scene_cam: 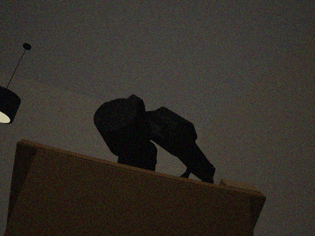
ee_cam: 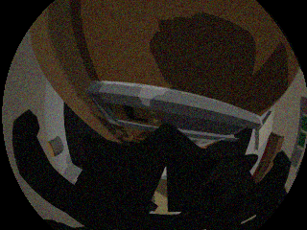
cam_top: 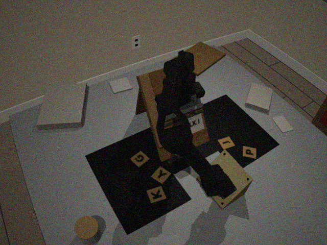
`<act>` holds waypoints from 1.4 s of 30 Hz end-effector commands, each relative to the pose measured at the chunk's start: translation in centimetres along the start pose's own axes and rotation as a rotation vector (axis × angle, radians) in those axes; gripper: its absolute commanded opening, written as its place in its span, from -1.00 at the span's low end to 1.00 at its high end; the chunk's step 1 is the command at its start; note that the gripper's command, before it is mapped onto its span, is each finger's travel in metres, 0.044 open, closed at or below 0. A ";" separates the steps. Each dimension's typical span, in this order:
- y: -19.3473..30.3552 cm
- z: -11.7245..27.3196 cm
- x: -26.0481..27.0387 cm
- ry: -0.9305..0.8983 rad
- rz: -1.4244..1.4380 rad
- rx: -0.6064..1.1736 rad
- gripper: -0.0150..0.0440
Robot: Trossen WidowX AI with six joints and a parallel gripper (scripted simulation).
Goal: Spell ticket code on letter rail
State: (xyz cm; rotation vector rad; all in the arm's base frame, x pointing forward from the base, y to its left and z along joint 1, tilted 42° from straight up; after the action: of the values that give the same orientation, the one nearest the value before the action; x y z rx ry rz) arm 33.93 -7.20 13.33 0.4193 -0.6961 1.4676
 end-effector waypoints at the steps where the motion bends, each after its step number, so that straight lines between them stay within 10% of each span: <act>1: 0.4 0.4 0.0 -0.002 0.002 0.004 -0.49; 12: 1.5 1.4 0.0 -0.002 0.002 0.004 -0.49; 29: 7.2 13.9 2.3 0.301 1.259 -0.355 1.00; 42: 7.9 14.8 2.7 0.361 1.373 -0.367 1.00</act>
State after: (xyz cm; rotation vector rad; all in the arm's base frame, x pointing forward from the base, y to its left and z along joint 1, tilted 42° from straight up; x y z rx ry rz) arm 23.74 -14.22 24.88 -0.7487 -0.9734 2.4765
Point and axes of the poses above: the point midway between the two fingers, 35 mm back from their tips, its own z axis back along the fingers, its own x axis across the jaws, y = z × x, the point moved 2 cm from there along z, back along the fingers
